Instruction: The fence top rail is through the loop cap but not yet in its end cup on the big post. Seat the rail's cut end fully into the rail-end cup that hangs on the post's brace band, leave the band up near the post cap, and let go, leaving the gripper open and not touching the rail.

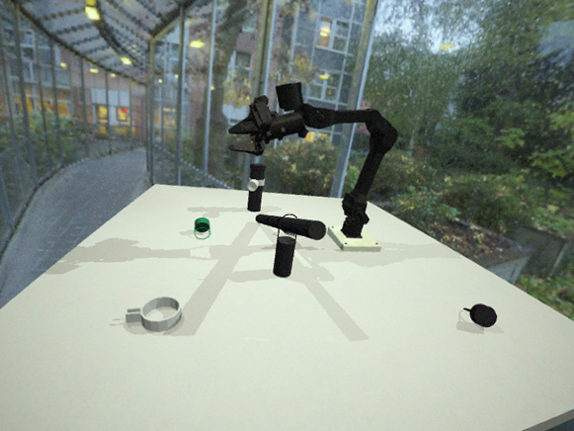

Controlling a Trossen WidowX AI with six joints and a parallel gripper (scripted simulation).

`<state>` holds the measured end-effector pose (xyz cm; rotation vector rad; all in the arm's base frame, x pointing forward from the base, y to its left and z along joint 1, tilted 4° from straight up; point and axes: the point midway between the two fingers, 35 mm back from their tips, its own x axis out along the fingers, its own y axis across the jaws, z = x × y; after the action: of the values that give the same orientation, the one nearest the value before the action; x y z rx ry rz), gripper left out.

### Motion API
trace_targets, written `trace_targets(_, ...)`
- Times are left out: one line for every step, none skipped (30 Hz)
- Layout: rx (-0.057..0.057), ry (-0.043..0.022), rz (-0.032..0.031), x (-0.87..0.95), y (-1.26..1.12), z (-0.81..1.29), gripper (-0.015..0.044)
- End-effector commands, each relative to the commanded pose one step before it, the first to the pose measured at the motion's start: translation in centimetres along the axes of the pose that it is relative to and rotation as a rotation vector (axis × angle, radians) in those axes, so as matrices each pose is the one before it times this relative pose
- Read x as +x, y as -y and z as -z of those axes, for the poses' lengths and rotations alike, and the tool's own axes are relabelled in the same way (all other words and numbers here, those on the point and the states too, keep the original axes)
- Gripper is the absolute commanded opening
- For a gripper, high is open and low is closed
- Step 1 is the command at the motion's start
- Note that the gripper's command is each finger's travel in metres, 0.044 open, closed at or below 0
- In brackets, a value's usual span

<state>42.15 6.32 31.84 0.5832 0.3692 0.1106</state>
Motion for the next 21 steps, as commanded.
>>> trace_targets(-0.1746,-0.19966,0.23885,-3.330,7.124,0.603,0.0440)
trace_targets(-0.0173,-0.02845,0.02350,-0.296,0.827,0.399,0.0440)
trace_targets(-0.0167,-0.02923,0.02218,-0.301,0.805,0.437,0.0440)
trace_targets(-0.0161,-0.02982,0.02072,-0.303,0.777,0.473,0.0440)
trace_targets(-0.0155,-0.03029,0.01921,-0.305,0.747,0.506,0.0440)
trace_targets(-0.0152,-0.03121,0.01797,-0.312,0.727,0.547,0.0440)
trace_targets(-0.0146,-0.03167,0.01644,-0.314,0.696,0.580,0.0440)
trace_targets(-0.0142,-0.03218,0.01495,-0.316,0.665,0.614,0.0440)
trace_targets(-0.0138,-0.03281,0.01349,-0.320,0.635,0.650,0.0440)
trace_targets(-0.0132,-0.03293,0.01183,-0.319,0.596,0.676,0.0440)
trace_targets(-0.0128,-0.03302,0.01020,-0.317,0.557,0.700,0.0440)
trace_targets(-0.0124,-0.03334,0.00864,-0.318,0.521,0.730,0.0440)
trace_targets(-0.0093,-0.02584,0.00558,-0.243,0.375,0.582,0.0440)
trace_targets(-0.0025,-0.00720,0.00138,-0.066,0.100,0.165,0.0440)
trace_targets(0.0000,0.00000,0.00000,0.000,0.000,0.000,0.0440)
trace_targets(0.0000,0.00000,0.00000,0.000,0.000,0.000,0.0440)
trace_targets(0.0000,0.00000,0.00000,0.000,0.000,0.000,0.0440)
trace_targets(0.0000,0.00000,0.00000,0.000,0.000,0.000,0.0440)
trace_targets(0.0000,0.00000,0.00000,0.000,0.000,0.000,0.0440)
trace_targets(0.0000,0.00000,0.00000,0.000,0.000,0.000,0.0440)
trace_targets(0.0000,0.00000,0.00000,0.000,0.000,0.000,0.0440)
